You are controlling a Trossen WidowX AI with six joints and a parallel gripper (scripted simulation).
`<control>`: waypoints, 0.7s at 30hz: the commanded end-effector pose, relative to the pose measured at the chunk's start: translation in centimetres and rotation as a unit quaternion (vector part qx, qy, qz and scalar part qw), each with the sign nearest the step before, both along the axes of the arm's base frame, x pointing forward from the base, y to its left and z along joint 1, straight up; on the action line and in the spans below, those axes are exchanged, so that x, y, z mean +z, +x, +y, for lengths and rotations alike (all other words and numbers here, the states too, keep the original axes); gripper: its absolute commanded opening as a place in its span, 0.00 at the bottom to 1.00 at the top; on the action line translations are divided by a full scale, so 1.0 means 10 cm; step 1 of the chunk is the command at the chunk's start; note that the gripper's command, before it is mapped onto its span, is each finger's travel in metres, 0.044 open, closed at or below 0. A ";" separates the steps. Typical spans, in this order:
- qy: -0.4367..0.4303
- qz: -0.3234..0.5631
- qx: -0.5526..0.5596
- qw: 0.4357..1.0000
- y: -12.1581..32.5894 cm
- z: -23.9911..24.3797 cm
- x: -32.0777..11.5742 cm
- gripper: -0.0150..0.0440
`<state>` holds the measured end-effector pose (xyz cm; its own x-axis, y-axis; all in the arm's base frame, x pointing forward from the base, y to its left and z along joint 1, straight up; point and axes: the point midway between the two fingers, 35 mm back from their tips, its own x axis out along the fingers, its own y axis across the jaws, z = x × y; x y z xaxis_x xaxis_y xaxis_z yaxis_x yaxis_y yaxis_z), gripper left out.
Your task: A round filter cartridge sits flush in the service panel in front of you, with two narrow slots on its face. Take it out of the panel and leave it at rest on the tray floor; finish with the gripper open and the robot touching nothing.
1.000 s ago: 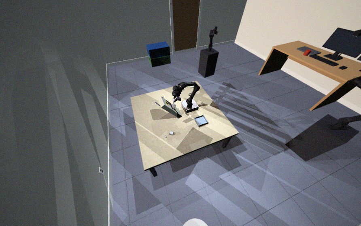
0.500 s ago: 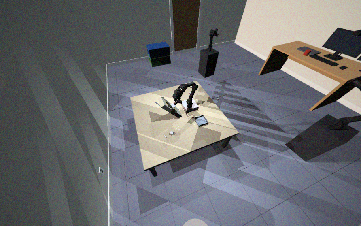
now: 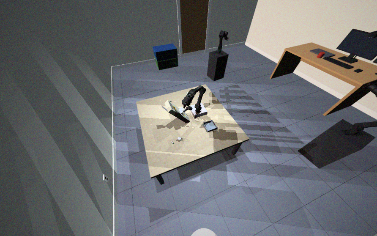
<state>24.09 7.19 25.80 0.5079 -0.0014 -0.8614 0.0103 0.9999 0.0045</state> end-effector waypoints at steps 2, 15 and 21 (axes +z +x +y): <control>0.000 0.004 0.067 0.998 -0.06 0.24 -0.06 0.25; 0.001 0.002 0.251 0.968 -0.34 0.86 -0.14 0.25; 0.001 0.000 0.334 0.943 -0.53 1.13 -0.18 0.25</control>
